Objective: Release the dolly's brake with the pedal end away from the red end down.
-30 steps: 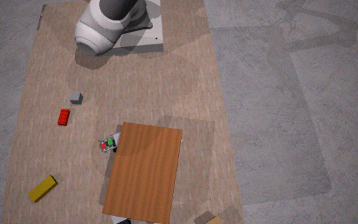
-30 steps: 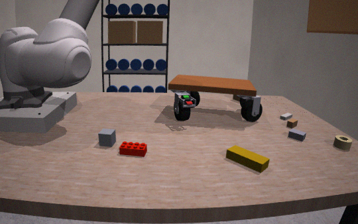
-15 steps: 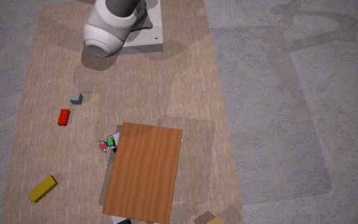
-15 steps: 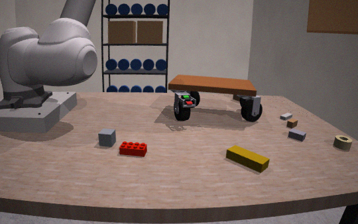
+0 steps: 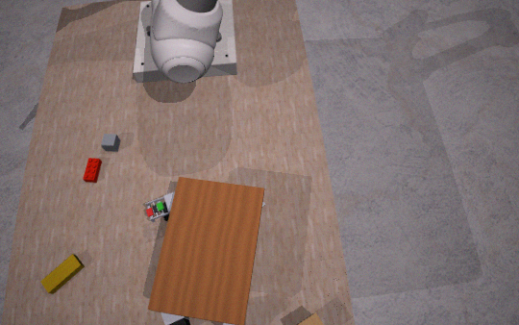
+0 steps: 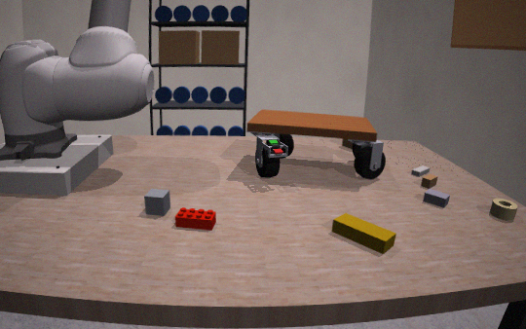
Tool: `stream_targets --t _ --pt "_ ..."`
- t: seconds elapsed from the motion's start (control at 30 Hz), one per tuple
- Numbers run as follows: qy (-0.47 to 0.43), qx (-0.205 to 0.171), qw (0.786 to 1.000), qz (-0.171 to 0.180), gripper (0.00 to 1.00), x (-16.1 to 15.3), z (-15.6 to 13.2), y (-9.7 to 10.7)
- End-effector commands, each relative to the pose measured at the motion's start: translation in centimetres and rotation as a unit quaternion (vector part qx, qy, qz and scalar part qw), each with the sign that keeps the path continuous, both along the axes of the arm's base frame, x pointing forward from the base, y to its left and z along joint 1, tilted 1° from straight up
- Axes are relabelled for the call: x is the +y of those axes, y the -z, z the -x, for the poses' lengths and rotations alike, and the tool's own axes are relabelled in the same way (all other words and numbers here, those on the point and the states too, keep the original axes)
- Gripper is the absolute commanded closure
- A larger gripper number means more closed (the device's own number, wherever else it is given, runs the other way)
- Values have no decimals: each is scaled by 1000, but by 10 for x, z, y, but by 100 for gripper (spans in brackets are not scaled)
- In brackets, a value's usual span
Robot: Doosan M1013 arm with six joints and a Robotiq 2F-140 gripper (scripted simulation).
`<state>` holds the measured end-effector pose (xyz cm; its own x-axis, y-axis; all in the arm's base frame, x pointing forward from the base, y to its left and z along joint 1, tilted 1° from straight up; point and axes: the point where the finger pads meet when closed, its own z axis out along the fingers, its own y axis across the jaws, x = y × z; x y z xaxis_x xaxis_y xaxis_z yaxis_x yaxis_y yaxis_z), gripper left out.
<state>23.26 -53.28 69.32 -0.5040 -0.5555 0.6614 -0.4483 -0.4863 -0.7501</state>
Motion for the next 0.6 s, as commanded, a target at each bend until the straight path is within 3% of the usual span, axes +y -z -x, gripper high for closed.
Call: stream_targets --t 0.0,0.1,0.2,0.23,0.27,0.3,0.33,0.37,0.43,0.47,0.57 --pt "35 -60 997 -22 100 -39 -22 -12" --pt "64 -119 988 -68 100 -73 -44 -7" --pt "80 -147 981 -96 100 -88 -57 1" --pt "96 -171 972 -127 100 -101 -72 13" --pt "96 -171 972 -127 100 -101 -72 13" --pt "113 -193 961 -162 100 -112 -88 29" --pt "113 -193 961 -162 100 -112 -88 29" --pt "130 -211 948 -198 100 -120 -106 49" --pt "130 -211 948 -198 100 -120 -106 49" --pt "147 -225 934 -237 100 -125 -126 71" --pt "147 -225 934 -237 100 -125 -126 71"
